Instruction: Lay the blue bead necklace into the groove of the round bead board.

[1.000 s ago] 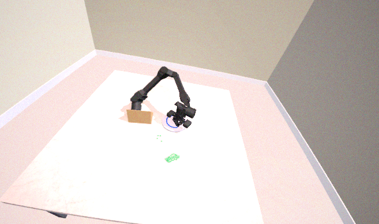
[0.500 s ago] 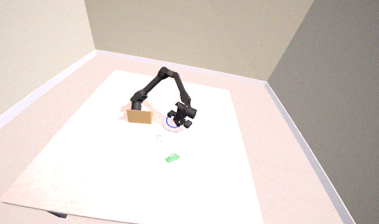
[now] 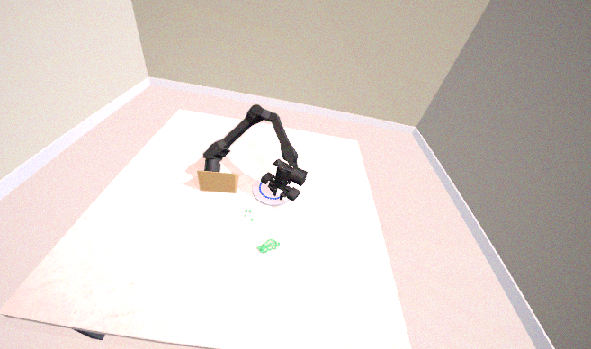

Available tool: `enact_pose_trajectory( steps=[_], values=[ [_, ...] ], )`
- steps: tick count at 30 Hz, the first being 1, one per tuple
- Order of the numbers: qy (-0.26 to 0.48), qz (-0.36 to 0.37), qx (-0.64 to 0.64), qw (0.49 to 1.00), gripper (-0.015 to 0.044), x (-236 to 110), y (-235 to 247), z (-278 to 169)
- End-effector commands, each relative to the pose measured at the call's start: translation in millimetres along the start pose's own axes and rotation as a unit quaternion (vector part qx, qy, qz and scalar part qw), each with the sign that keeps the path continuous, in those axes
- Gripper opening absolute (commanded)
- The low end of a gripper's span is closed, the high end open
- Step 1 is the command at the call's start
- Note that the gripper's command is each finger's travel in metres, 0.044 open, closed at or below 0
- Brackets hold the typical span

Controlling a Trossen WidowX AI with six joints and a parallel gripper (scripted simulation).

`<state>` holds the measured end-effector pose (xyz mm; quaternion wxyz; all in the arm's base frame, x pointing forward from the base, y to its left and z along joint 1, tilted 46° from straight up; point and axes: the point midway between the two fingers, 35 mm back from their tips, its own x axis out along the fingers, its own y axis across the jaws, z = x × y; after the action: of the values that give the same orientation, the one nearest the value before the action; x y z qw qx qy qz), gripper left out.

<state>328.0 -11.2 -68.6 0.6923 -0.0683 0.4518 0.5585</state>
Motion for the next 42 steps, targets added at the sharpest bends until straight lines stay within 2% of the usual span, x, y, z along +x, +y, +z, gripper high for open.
enact_pose_trajectory(
  steps=[1,9,30,37,42],
  values=[
    [0.000,-0.001,0.000,1.000,0.0236,-1,0,0],
    [0.000,0.002,0.002,1.000,0.0440,-2,1,0],
    [-0.001,0.000,0.002,1.000,0.0440,-5,1,0],
    [-0.001,0.000,-0.086,0.996,0.0256,-37,-1,23],
    [-0.001,0.000,-0.089,0.996,0.0125,-34,-2,24]
  ],
)
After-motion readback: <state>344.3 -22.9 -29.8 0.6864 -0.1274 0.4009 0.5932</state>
